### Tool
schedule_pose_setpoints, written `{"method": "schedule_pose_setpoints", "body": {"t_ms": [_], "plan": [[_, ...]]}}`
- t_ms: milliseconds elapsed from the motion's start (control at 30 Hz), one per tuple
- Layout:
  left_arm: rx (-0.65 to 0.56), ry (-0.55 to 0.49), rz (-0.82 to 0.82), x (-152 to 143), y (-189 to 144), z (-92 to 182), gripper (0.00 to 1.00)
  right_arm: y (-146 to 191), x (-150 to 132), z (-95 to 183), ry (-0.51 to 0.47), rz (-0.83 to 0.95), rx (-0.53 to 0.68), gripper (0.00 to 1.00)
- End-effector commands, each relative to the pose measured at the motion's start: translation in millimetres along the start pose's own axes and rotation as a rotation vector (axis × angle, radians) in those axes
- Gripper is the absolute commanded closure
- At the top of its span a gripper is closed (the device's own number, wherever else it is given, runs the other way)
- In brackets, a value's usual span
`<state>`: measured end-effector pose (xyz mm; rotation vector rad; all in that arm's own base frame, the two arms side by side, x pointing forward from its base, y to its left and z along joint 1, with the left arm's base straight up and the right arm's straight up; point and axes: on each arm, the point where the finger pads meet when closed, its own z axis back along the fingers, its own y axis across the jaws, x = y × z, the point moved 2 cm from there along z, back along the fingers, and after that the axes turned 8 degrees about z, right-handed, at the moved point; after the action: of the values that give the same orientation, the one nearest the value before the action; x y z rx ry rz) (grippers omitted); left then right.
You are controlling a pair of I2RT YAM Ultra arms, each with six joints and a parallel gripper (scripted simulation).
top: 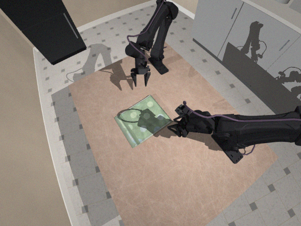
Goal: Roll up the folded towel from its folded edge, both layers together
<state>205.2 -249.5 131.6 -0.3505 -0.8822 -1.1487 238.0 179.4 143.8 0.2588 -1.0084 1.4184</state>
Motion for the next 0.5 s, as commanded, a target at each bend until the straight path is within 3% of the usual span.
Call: {"method": "schedule_pose_setpoints", "body": {"t_ms": [0,467], "plan": [[-0.025,-0.002,-0.057,9,-8,-17,0.39,17,-2,-17,0.02,0.082,0.08,0.39],[-0.213,0.102,-0.187,0,-62,-72,0.49,64,-8,-64,0.061,0.217,0.3,0.49]]}}
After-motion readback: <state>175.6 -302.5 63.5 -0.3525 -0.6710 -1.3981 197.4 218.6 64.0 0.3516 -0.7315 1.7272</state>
